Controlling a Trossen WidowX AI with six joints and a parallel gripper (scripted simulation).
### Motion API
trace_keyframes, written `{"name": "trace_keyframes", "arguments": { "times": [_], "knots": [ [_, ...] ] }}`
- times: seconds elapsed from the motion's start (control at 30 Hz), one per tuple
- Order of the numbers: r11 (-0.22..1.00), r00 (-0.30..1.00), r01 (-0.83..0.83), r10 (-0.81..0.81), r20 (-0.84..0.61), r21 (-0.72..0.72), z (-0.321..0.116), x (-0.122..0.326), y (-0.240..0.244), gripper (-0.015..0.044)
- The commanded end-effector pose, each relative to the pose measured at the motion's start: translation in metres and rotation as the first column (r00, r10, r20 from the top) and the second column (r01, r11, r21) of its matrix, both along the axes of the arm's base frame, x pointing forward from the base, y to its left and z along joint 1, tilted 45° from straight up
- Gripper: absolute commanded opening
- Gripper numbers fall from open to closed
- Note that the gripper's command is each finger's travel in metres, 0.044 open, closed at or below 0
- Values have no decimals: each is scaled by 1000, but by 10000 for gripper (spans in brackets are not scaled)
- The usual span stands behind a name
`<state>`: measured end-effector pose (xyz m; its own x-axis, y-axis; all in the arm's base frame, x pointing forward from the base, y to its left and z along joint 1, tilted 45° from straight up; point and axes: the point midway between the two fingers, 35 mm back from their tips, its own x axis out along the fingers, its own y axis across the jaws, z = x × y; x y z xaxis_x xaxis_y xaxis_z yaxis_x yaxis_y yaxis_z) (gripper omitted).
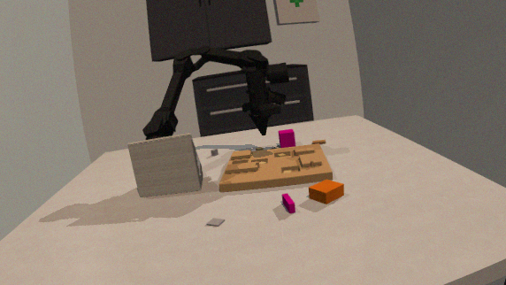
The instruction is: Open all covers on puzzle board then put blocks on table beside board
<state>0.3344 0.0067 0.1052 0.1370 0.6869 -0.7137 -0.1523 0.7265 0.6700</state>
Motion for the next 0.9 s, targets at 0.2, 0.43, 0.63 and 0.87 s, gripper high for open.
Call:
{"name": "trace_keyframes", "arguments": {
  "times": [0.2,0.43,0.63,0.87],
  "knots": [
    [909,831,-391,417,368,-146,-56,-32,-46,0],
    [909,831,-391,417,368,-146,-56,-31,-46,0],
    [909,831,-391,417,368,-146,-56,-31,-46,0],
    [909,831,-391,417,368,-147,-70,-27,-33,0]
  ]
}}
